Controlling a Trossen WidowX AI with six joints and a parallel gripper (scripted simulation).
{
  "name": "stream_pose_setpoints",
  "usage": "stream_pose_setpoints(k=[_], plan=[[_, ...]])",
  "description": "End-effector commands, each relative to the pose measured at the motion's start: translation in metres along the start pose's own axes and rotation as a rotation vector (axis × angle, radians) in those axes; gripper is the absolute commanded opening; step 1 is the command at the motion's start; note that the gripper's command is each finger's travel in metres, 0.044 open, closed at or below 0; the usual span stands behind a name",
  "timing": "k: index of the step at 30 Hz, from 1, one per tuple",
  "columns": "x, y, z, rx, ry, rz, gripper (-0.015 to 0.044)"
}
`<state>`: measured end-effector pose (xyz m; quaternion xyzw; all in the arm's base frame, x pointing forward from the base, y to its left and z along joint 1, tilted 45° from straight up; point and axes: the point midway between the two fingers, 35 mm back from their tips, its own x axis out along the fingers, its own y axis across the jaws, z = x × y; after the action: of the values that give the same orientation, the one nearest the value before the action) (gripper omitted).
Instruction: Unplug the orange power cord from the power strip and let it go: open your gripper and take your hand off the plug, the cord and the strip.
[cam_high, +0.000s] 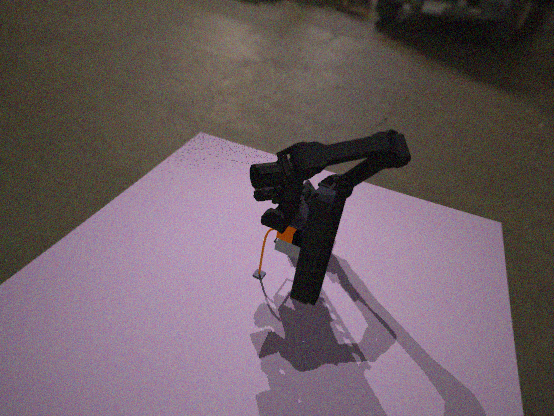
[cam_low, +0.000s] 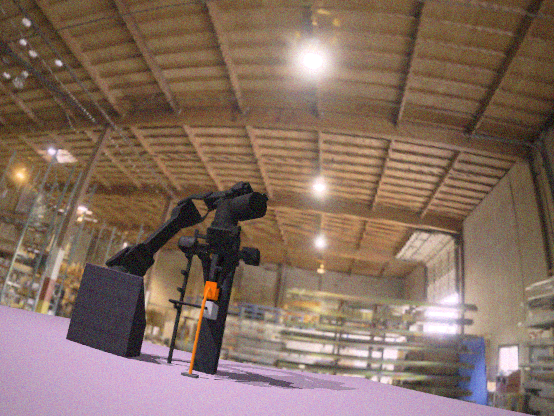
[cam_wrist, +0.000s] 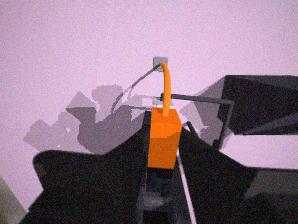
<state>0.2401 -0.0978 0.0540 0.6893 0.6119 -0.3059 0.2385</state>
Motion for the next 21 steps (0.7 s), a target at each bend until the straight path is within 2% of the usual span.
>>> stream_pose_setpoints(k=[1,6,21], plan=[[-0.001,0.000,0.000,-0.002,0.000,0.001,0.0028],[-0.001,0.000,0.000,-0.002,0.000,0.001,0.0000],[-0.002,0.002,0.022,0.000,-0.003,0.002,0.0000]])
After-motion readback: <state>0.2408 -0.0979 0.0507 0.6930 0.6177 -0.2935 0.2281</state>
